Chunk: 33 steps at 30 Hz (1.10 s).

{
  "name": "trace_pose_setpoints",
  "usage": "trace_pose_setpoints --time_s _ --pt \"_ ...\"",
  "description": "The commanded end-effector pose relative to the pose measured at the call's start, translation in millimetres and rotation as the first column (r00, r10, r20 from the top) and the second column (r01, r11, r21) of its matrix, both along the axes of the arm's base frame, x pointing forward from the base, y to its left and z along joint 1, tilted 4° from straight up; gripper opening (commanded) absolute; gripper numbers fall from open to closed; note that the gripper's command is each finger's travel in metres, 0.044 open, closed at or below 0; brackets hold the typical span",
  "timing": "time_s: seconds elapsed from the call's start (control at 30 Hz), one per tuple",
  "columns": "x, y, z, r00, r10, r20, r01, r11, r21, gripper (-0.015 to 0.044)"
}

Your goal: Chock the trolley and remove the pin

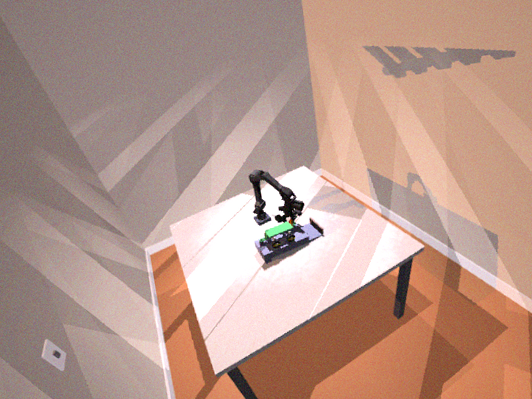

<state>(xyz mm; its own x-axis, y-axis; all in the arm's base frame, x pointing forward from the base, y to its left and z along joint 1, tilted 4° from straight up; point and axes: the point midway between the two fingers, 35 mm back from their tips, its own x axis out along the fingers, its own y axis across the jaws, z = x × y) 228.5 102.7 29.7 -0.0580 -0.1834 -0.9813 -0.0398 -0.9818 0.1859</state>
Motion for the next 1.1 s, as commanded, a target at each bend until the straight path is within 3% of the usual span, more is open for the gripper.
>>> trace_pose_setpoints --time_s 0.0,1.07 --pt "0.6 2.9 -1.2 1.000 -0.004 0.003 0.004 1.000 0.005 0.0190" --pt "1.1 9.7 -6.5 1.000 -0.004 0.003 0.004 1.000 0.005 0.0190"
